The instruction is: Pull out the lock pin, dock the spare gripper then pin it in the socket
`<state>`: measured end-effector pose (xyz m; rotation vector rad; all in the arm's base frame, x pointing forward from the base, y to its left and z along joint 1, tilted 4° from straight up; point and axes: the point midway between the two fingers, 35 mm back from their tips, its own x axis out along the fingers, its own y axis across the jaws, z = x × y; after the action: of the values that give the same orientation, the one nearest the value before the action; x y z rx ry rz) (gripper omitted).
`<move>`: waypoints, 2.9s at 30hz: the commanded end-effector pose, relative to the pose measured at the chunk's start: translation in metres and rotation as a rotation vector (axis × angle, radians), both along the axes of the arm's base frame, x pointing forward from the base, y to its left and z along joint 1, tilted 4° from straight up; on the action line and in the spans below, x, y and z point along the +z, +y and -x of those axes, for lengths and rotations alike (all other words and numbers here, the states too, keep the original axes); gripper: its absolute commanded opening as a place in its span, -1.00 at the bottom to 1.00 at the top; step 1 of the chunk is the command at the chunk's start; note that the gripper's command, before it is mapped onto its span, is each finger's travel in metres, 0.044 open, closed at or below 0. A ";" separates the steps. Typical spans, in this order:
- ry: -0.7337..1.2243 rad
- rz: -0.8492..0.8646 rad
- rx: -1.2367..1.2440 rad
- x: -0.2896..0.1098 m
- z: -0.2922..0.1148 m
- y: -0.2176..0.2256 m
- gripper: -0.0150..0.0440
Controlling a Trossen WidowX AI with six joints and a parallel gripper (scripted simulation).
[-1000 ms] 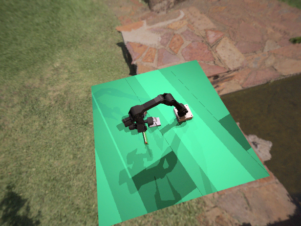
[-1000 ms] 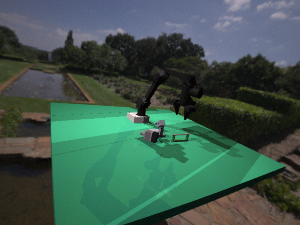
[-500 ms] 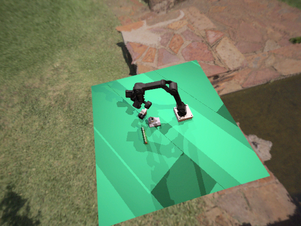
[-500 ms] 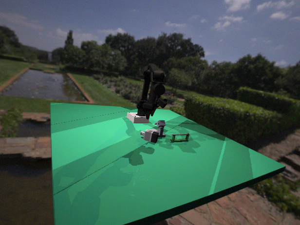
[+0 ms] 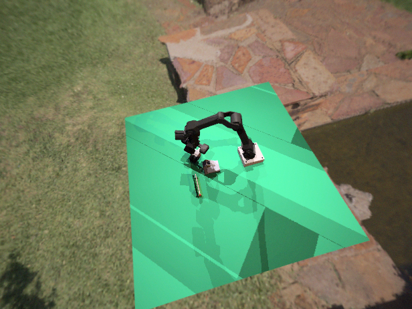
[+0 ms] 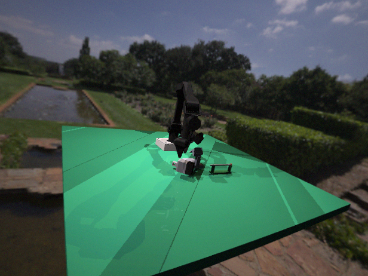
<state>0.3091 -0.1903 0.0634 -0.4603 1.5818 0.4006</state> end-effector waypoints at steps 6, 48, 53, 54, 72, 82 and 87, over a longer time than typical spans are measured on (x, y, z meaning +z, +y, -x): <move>-0.004 0.006 -0.001 -0.013 0.000 -0.002 1.00; -0.004 0.006 -0.001 -0.073 0.003 -0.005 0.73; -0.004 0.006 -0.001 -0.073 0.003 -0.005 0.29; -0.004 0.006 -0.001 -0.073 0.003 -0.005 0.20; -0.004 0.006 -0.001 -0.032 0.001 -0.003 -0.49; -0.006 0.006 -0.086 -0.029 0.002 -0.002 -0.49; -0.012 0.011 -0.212 -0.029 0.003 -0.002 -0.49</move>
<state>0.3051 -0.1918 0.0314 -0.3434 1.6064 0.2851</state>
